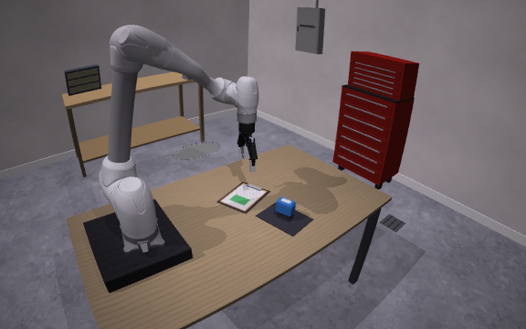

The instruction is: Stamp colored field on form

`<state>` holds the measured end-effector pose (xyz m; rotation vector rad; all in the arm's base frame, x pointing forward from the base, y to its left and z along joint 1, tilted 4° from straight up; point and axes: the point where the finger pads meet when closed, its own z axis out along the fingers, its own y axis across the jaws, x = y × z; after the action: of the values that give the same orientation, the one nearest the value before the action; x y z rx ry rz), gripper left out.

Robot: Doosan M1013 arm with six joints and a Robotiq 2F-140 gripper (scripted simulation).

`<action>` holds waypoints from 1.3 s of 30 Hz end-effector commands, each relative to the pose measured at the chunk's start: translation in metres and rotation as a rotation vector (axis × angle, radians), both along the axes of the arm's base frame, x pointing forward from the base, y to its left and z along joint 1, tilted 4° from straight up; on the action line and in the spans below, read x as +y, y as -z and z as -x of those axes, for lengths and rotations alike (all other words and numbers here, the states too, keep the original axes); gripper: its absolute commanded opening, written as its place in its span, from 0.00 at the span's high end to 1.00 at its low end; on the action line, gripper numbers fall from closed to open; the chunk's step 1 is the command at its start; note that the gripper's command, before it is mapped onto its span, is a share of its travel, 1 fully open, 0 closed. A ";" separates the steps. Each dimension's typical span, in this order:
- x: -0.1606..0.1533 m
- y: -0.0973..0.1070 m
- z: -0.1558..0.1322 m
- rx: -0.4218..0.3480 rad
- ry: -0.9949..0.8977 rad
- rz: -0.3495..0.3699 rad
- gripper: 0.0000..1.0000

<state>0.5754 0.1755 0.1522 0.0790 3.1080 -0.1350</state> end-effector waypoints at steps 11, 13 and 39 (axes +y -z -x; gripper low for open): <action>0.028 0.102 0.013 0.036 -0.482 -0.006 0.00; 0.028 0.102 0.013 0.036 -0.482 -0.006 0.00; 0.028 0.102 0.013 0.036 -0.482 -0.006 0.00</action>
<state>0.5622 0.2031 0.0497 -0.6708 3.0535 -0.1129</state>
